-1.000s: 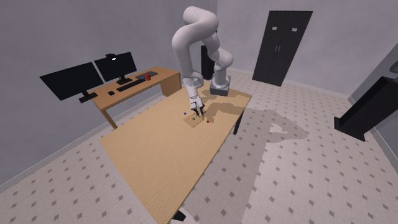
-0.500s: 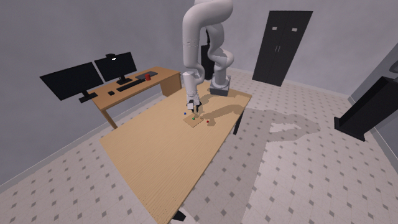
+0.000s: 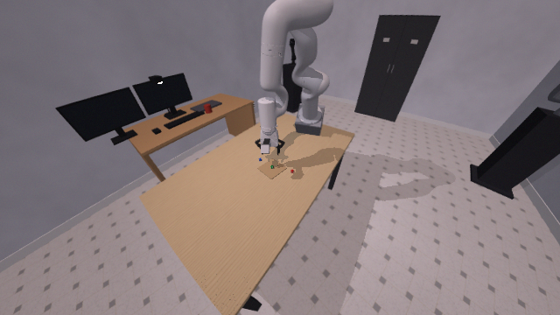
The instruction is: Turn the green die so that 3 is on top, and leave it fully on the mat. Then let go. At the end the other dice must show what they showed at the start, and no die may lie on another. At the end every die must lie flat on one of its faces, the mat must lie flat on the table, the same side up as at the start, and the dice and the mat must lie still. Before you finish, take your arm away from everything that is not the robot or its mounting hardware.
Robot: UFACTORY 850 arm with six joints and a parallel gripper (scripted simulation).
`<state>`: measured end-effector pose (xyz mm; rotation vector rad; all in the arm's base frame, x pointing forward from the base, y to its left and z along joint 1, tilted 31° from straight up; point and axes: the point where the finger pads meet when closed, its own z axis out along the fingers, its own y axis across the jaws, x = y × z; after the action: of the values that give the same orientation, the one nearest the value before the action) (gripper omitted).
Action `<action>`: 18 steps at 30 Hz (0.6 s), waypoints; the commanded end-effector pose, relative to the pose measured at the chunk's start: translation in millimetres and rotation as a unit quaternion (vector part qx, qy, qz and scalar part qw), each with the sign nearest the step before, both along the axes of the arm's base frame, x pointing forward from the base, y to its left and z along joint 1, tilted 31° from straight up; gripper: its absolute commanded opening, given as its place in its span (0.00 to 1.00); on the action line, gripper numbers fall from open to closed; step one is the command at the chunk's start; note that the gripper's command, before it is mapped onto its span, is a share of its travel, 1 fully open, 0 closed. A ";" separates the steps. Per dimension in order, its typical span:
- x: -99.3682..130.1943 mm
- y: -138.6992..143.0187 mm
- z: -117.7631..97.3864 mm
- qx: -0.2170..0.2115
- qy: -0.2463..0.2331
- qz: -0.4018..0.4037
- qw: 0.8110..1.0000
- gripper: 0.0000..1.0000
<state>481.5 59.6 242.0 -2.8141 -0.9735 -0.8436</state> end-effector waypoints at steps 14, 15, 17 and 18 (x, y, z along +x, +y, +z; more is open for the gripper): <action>-6.6 -3.2 13.7 0.000 0.004 0.001 1.000 1.00; -7.9 -3.8 16.2 0.000 0.004 0.001 1.000 1.00; -10.9 -5.2 21.5 0.000 0.004 0.001 1.000 1.00; -12.4 -5.8 24.3 0.000 0.004 0.001 1.000 1.00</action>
<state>474.2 56.2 255.4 -2.8138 -0.9733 -0.8431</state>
